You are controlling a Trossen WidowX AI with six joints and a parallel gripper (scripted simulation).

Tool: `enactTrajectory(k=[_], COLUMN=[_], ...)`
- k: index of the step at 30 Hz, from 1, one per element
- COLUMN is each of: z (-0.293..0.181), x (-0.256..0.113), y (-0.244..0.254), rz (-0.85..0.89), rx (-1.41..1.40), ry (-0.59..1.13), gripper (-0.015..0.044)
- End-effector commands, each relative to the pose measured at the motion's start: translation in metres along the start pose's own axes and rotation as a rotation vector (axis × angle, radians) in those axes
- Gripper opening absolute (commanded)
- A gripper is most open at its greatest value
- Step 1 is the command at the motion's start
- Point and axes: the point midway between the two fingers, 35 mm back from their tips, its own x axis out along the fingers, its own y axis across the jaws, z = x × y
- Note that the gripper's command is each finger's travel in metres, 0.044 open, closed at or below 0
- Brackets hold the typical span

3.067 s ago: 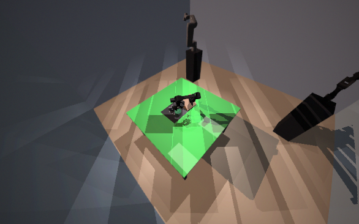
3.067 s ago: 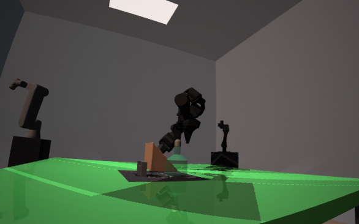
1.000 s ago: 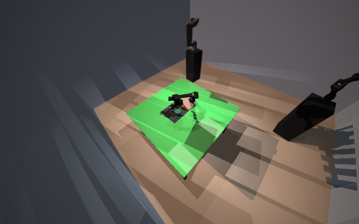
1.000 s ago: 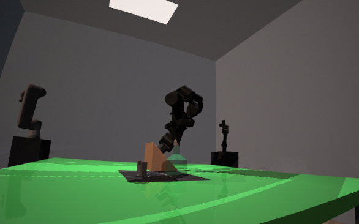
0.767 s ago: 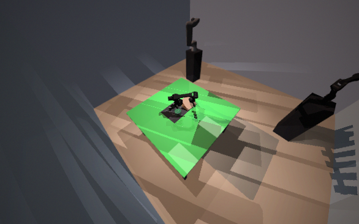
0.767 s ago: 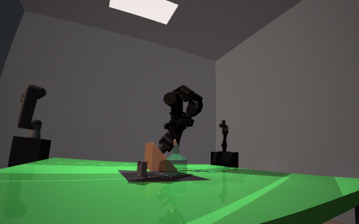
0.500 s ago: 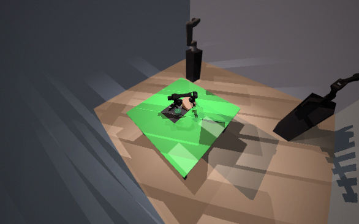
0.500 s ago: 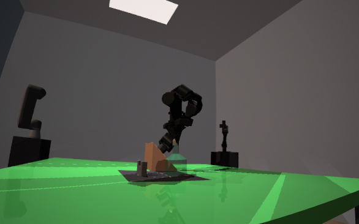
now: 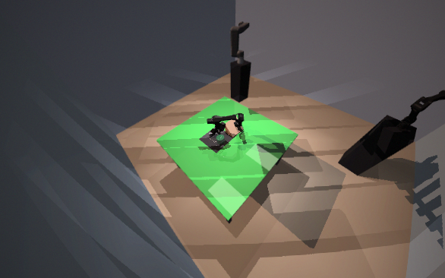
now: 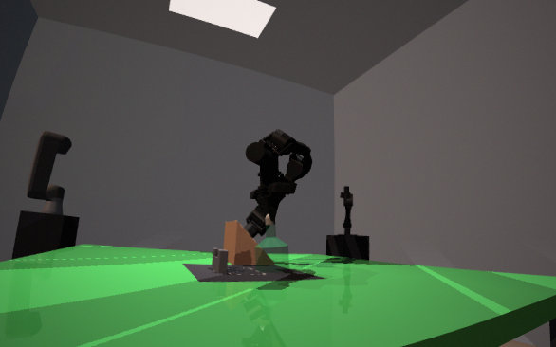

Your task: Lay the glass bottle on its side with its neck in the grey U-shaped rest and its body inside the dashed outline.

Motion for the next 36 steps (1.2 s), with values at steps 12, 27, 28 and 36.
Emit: enactTrajectory(k=[12,27,28,36], z=[-0.016,-0.025,-0.026,-0.032], x=[-0.004,-0.005,-0.005,-0.006], y=[0.000,0.000,0.000,0.000], rz=[0.000,0.000,0.000,0.000], rx=[0.001,0.004,0.004,0.006], ry=[-0.011,-0.033,-0.035,-0.046], gripper=[0.0120,0.0120,0.0120,0.0120])
